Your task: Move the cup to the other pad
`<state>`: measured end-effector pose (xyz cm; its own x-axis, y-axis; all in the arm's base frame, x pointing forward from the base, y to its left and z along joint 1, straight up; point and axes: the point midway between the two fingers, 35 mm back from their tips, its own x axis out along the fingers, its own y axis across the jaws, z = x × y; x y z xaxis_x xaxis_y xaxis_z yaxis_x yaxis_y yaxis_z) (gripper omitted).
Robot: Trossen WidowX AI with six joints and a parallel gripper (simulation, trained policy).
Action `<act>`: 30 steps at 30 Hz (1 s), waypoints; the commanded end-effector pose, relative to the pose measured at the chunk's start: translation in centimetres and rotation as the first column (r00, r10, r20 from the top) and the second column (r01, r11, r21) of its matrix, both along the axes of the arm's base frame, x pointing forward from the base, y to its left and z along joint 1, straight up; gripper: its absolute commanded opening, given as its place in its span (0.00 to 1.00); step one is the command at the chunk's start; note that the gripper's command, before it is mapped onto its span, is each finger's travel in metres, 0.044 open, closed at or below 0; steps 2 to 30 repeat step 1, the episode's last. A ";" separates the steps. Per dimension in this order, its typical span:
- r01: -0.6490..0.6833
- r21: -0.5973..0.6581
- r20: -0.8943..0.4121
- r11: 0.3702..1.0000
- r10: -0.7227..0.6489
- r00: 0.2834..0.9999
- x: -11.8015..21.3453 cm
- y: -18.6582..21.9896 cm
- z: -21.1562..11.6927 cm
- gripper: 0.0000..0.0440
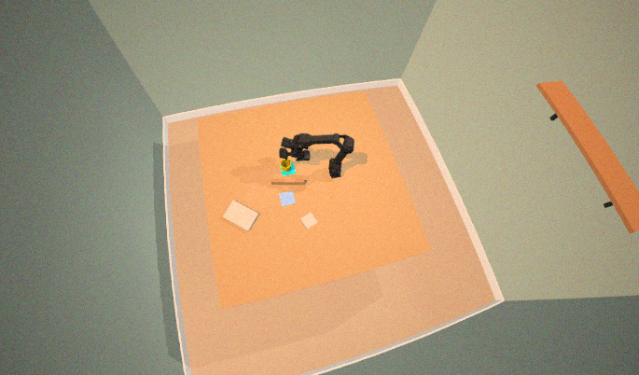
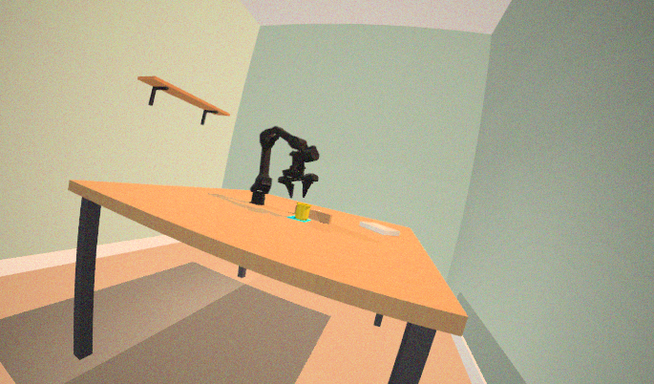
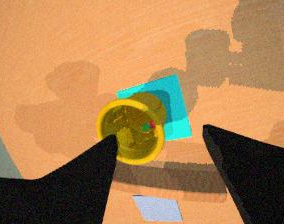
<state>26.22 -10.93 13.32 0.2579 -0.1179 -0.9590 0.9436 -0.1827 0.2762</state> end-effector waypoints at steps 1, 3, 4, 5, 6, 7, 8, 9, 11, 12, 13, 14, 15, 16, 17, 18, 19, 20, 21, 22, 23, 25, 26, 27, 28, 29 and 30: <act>0.024 -0.004 0.041 1.000 -0.024 0.999 -0.2 -0.3 1.7 0.85; 0.024 -0.004 0.041 1.000 -0.024 0.999 -0.2 -0.3 1.7 0.85; 0.024 -0.004 0.041 1.000 -0.024 0.999 -0.2 -0.3 1.7 0.85; 0.024 -0.004 0.041 1.000 -0.024 0.999 -0.2 -0.3 1.7 0.85; 0.024 -0.004 0.041 1.000 -0.024 0.999 -0.2 -0.3 1.7 0.85; 0.024 -0.004 0.041 1.000 -0.024 0.999 -0.2 -0.3 1.7 0.85; 0.024 -0.004 0.041 1.000 -0.024 0.999 -0.2 -0.3 1.7 0.85; 0.024 -0.004 0.041 1.000 -0.024 0.999 -0.2 -0.3 1.7 0.85; 0.024 -0.004 0.041 1.000 -0.024 0.999 -0.2 -0.3 1.7 0.85; 0.024 -0.004 0.041 1.000 -0.024 0.999 -0.2 -0.3 1.7 0.85; 0.024 -0.004 0.041 1.000 -0.024 0.999 -0.2 -0.3 1.7 0.85; 0.024 -0.004 0.041 1.000 -0.024 0.999 -0.2 -0.3 1.7 0.85; 0.024 -0.004 0.041 1.000 -0.024 0.999 -0.2 -0.3 1.7 0.85; 0.024 -0.004 0.041 1.000 -0.024 0.999 -0.2 -0.3 1.7 0.85; 0.024 -0.004 0.041 1.000 -0.024 0.999 -0.2 -0.3 1.7 0.85; 0.024 -0.004 0.041 1.000 -0.024 0.999 -0.2 -0.3 1.7 0.85; 0.024 -0.004 0.041 1.000 -0.024 0.999 -0.2 -0.3 1.7 0.85; 0.024 -0.004 0.041 1.000 -0.024 0.999 -0.2 -0.3 1.7 0.85; 0.024 -0.004 0.041 1.000 -0.024 0.999 -0.2 -0.3 1.7 0.85; 0.024 -0.004 0.041 1.000 -0.024 0.999 -0.2 -0.3 1.7 0.85; 0.024 -0.004 0.041 1.000 -0.024 0.999 -0.2 -0.3 1.7 0.85; 0.024 -0.004 0.041 1.000 -0.024 0.999 -0.2 -0.3 1.7 0.85; 0.024 -0.004 0.041 1.000 -0.024 0.999 -0.2 -0.3 1.7 0.85; 0.024 -0.004 0.041 1.000 -0.024 0.999 -0.2 -0.3 1.7 0.85; 0.024 -0.004 0.041 1.000 -0.024 0.999 -0.2 -0.3 1.7 0.85; 0.024 -0.004 0.041 1.000 -0.024 0.999 -0.2 -0.3 1.7 0.85; 0.024 -0.004 0.041 1.000 -0.024 0.999 -0.2 -0.3 1.7 0.85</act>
